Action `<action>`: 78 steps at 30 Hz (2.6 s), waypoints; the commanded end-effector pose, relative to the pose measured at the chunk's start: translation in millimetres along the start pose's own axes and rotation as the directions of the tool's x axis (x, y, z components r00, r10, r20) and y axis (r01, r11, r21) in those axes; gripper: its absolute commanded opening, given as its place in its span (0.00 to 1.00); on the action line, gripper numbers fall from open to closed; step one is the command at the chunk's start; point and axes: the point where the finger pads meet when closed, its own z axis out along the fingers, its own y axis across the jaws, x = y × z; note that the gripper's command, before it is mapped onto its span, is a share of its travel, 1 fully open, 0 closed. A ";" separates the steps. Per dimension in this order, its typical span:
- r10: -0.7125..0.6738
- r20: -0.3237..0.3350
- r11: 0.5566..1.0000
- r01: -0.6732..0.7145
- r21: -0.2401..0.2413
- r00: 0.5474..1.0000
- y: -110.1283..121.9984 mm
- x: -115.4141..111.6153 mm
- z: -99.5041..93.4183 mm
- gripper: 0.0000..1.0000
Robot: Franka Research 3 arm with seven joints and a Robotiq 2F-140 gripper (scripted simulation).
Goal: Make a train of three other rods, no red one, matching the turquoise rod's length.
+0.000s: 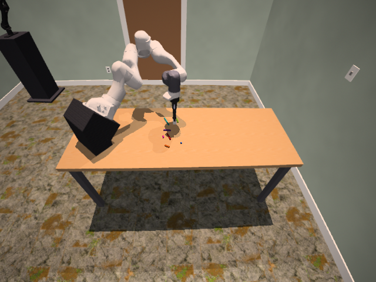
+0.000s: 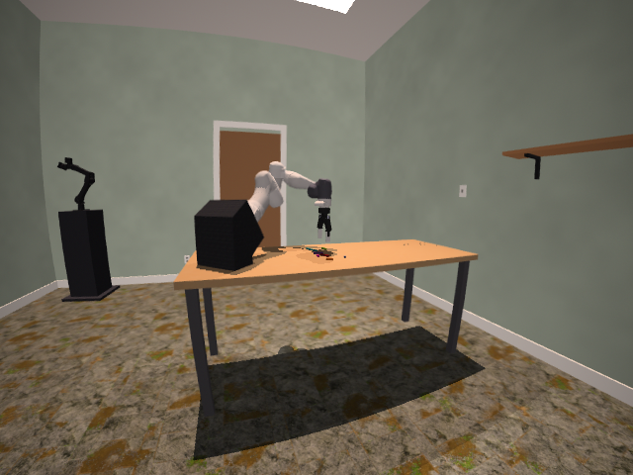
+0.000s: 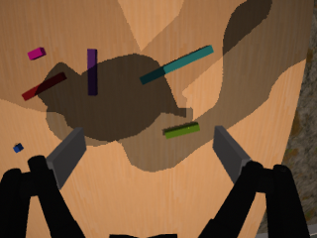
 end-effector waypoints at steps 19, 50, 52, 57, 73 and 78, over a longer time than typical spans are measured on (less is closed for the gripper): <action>-0.001 0.004 1.000 0.001 -0.001 1.000 -0.9 -0.3 -0.4 1.00; -0.320 0.003 0.947 0.320 0.000 0.947 -211.0 -50.0 -22.5 1.00; -0.327 0.004 0.945 0.327 0.000 0.945 -216.6 -49.6 -23.0 1.00; -0.327 0.004 0.945 0.327 0.000 0.945 -216.9 -49.6 -23.0 0.15; -0.327 0.004 0.945 0.327 0.000 0.945 -216.9 -49.6 -23.0 0.15; -0.327 0.004 0.945 0.327 0.000 0.945 -216.9 -49.6 -23.0 0.15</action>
